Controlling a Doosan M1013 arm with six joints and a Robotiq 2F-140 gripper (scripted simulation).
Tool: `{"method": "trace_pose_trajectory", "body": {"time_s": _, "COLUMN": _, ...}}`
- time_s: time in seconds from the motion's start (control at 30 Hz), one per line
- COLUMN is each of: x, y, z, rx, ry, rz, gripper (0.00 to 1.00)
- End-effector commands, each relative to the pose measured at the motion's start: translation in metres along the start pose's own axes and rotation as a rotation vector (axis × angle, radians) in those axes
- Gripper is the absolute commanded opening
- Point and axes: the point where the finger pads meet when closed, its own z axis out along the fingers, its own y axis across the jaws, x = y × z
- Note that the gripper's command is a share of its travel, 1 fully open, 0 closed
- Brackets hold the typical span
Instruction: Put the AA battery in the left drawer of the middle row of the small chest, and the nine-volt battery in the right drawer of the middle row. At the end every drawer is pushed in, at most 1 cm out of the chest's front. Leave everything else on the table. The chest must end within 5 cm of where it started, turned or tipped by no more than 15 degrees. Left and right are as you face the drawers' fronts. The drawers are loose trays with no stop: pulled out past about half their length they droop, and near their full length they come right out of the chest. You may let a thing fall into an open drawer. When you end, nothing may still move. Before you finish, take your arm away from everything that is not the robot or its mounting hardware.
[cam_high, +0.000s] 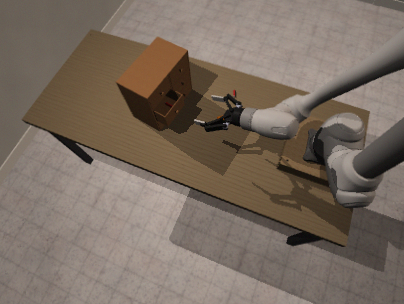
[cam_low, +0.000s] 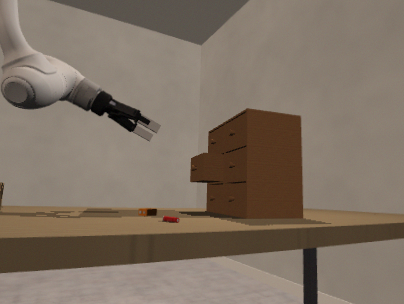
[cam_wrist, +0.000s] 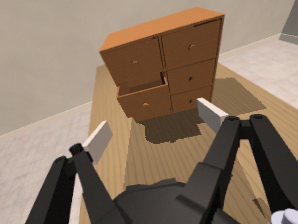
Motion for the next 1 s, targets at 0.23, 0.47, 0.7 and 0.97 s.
{"method": "trace_pose_trajectory", "body": {"time_s": 0.23, "x": 0.0031, "y": 0.0008, "z": -0.0013, "rx": -0.006, "ry": -0.119, "rz": -0.002, "gripper": 1.0}}
{"method": "trace_pose_trajectory", "body": {"time_s": 0.47, "x": 0.0059, "y": 0.0006, "z": -0.0026, "rx": -0.005, "ry": -0.208, "rz": -0.001, "gripper": 1.0}}
{"method": "trace_pose_trajectory", "body": {"time_s": 0.7, "x": 0.0077, "y": 0.0009, "z": -0.0034, "rx": -0.006, "ry": -0.27, "rz": -0.001, "gripper": 1.0}}
{"method": "trace_pose_trajectory", "body": {"time_s": 0.97, "x": 0.0109, "y": 0.0009, "z": -0.0048, "rx": -0.006, "ry": -0.372, "rz": -0.001, "gripper": 1.0}}
